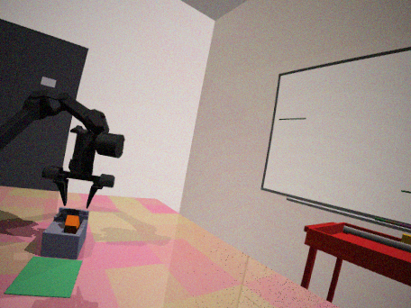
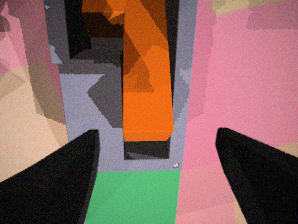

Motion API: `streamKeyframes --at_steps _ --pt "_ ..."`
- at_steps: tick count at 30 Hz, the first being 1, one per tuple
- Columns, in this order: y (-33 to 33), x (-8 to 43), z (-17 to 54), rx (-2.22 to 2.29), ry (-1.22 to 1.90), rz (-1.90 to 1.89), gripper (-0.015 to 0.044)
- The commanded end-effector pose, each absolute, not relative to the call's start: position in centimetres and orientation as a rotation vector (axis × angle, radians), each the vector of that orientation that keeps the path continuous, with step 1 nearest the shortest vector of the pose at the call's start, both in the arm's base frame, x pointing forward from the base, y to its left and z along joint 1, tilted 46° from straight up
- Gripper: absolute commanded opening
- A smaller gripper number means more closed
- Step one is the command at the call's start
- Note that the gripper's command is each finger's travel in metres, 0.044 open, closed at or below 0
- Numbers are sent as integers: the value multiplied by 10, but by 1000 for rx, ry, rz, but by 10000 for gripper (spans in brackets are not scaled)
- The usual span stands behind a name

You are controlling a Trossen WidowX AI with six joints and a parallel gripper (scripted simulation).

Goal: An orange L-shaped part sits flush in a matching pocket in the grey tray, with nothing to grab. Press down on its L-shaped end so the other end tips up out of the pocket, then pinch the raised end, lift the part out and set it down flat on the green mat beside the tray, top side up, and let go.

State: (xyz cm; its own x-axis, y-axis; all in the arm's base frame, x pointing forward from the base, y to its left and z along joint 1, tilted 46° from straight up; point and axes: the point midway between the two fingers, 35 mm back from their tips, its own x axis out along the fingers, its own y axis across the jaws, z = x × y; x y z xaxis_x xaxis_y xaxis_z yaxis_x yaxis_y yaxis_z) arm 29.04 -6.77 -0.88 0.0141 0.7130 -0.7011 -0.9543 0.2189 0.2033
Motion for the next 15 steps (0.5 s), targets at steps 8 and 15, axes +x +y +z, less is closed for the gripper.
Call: streamKeyframes --at_steps 8,15 --pt "-56 289 -20 -363 808 1347 280" --pt "-48 290 -28 -363 808 1347 280"
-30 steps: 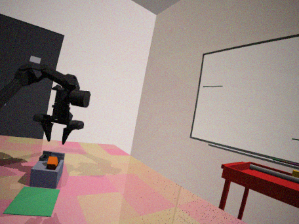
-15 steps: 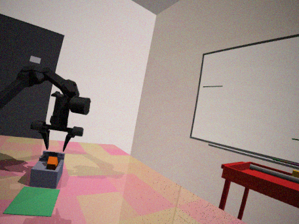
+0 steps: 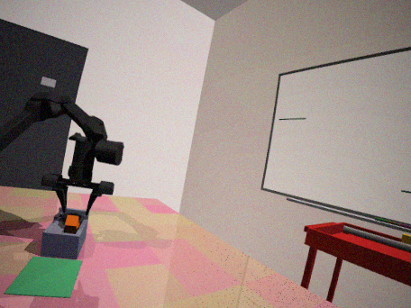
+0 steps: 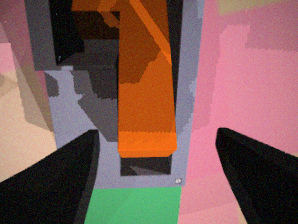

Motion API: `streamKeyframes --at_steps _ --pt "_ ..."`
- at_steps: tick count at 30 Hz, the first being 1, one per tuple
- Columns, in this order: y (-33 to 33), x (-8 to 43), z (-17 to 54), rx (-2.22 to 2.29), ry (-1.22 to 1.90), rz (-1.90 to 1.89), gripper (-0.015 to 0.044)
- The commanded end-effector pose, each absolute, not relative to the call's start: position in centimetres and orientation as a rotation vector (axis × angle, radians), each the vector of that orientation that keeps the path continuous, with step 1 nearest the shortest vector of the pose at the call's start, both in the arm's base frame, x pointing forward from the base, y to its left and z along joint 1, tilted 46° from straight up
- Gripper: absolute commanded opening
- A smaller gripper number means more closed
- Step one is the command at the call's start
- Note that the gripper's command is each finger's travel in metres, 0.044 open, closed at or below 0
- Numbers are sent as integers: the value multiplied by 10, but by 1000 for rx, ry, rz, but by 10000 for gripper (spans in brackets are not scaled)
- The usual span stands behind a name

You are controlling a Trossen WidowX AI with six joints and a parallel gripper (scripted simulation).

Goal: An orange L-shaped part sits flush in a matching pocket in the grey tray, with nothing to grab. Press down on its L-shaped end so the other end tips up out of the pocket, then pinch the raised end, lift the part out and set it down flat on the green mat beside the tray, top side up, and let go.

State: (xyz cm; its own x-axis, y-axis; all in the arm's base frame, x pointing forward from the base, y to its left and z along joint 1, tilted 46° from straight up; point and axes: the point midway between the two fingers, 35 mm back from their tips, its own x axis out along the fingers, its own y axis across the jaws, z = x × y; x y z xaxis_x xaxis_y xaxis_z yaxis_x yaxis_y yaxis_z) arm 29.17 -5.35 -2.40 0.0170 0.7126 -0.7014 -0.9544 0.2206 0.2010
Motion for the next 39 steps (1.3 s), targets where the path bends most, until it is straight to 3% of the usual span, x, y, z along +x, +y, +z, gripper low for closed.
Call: streamKeyframes --at_steps 1,20,24,35,39 --pt "-47 290 -29 -363 808 1347 280" --pt "-28 289 -47 -362 806 1348 280" --pt "-30 291 -45 -372 804 1346 175" --pt "-30 291 -45 -372 804 1346 102" --pt "-30 291 -45 -372 804 1346 0"
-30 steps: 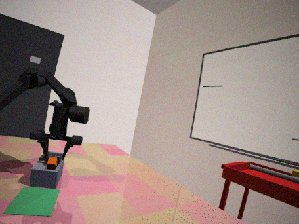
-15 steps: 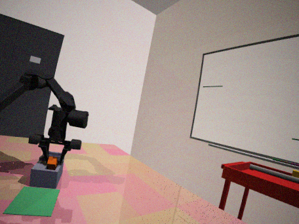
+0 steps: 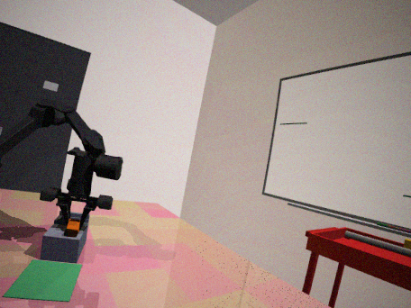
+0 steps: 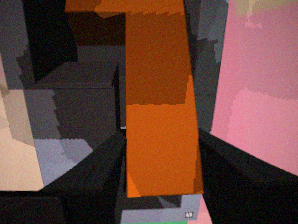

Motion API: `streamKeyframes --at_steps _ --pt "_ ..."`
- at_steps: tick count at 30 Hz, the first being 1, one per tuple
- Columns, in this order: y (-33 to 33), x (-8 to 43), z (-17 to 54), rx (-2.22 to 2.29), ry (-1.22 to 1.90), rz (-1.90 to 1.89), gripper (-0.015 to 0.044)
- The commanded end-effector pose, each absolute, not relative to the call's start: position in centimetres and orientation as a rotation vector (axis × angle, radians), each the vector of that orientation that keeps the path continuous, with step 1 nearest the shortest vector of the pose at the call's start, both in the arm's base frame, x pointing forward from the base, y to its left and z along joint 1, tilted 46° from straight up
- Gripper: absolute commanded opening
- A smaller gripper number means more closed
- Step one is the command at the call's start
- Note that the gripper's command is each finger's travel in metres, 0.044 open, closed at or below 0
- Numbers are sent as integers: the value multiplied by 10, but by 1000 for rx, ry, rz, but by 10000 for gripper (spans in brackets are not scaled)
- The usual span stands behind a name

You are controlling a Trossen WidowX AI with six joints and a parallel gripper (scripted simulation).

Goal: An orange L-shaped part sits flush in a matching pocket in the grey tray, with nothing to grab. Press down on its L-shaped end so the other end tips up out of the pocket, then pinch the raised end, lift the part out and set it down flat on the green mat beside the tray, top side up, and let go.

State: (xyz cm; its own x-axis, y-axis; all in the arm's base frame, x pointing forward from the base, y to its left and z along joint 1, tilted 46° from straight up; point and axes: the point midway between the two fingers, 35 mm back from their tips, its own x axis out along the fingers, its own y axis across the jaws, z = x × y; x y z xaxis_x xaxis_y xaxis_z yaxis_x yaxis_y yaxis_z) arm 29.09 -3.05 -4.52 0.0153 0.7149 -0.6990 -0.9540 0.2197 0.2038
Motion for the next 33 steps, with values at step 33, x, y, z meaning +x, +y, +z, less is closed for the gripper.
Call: streamKeyframes --at_steps 33 --pt "-62 289 -15 -364 808 1347 0"
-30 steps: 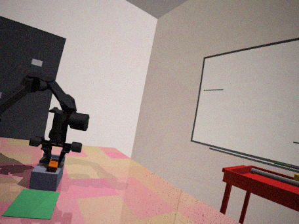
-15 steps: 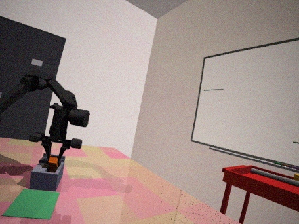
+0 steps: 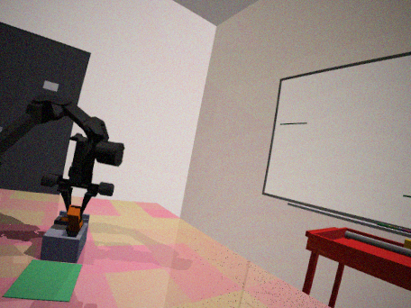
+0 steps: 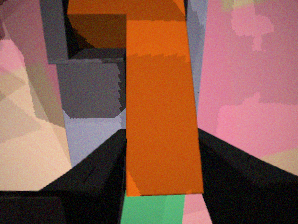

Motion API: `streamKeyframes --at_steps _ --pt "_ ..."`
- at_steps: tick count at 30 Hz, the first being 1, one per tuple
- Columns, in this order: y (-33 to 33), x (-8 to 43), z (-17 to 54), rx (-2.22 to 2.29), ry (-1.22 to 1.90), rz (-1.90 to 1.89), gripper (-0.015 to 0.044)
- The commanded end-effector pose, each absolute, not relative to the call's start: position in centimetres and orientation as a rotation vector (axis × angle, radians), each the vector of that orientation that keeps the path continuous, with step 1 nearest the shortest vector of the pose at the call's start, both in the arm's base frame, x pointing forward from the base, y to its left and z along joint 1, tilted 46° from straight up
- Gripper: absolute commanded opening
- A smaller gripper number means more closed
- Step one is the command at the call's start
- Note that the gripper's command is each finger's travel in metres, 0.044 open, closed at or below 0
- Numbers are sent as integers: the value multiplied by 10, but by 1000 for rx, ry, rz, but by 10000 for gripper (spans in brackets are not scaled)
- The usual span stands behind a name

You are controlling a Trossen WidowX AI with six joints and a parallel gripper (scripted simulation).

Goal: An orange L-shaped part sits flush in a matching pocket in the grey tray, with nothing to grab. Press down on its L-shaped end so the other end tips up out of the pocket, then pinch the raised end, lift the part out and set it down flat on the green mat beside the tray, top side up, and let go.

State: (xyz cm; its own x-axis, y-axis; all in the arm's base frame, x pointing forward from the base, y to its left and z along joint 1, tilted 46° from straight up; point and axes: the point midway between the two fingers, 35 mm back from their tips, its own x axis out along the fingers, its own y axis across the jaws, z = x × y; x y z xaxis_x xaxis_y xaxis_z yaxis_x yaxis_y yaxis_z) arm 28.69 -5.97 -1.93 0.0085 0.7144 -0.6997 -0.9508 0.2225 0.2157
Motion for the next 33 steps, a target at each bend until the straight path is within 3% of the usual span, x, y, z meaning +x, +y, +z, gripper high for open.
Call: streamKeyframes --at_steps 1,33 --pt "-63 289 -14 -364 808 1347 0" --pt "-93 288 15 -364 809 1347 0"
